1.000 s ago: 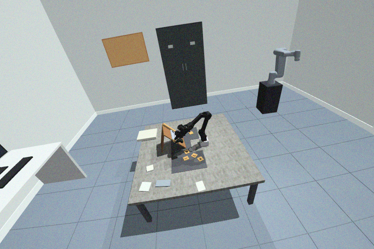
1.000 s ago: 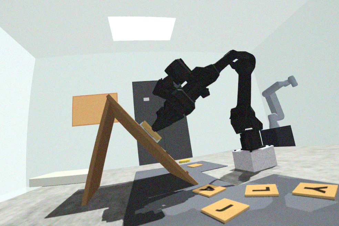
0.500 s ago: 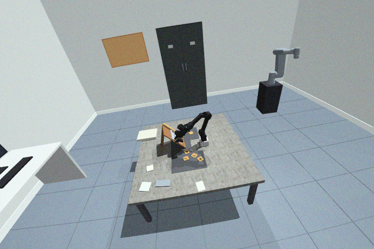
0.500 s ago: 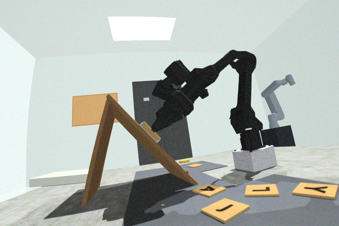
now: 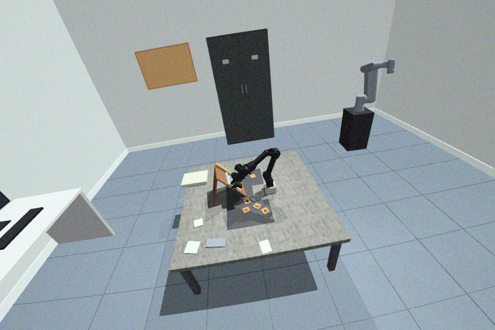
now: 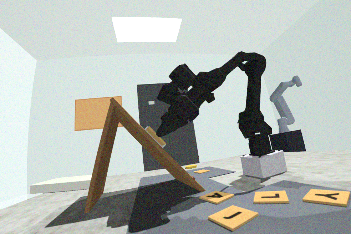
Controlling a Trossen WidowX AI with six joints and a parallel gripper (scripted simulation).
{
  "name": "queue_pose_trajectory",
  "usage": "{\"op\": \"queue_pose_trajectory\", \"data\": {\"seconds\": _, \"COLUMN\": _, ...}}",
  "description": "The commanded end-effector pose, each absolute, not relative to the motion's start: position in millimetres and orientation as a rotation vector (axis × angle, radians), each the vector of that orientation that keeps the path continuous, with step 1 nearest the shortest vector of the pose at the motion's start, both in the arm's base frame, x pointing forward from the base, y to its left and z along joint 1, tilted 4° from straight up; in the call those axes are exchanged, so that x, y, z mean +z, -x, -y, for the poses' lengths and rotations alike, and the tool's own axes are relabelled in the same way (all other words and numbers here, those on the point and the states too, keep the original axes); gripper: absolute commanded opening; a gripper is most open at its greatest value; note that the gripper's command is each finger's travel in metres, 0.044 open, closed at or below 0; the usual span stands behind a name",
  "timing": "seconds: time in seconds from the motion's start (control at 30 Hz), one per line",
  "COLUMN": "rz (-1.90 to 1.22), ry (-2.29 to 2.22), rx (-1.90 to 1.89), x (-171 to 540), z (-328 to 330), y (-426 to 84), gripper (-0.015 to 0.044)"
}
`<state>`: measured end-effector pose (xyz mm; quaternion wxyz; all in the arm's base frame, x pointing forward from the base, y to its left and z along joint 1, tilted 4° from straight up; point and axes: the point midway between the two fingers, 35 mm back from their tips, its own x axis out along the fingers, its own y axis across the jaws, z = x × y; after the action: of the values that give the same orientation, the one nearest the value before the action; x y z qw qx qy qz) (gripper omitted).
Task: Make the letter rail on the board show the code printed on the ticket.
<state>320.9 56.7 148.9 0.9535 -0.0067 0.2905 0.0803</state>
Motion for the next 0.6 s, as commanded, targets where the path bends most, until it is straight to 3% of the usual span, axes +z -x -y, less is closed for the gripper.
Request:
{"op": "queue_pose_trajectory", "data": {"seconds": 0.0, "rz": -0.59, "ry": 0.016, "rx": 0.166, "x": 148.2, "z": -54.5, "y": -320.8, "gripper": 0.0}}
{"op": "queue_pose_trajectory", "data": {"seconds": 0.57, "rz": -0.59, "ry": 0.017, "rx": 0.166, "x": 147.8, "z": -46.1, "y": -322.2, "gripper": 0.0}}
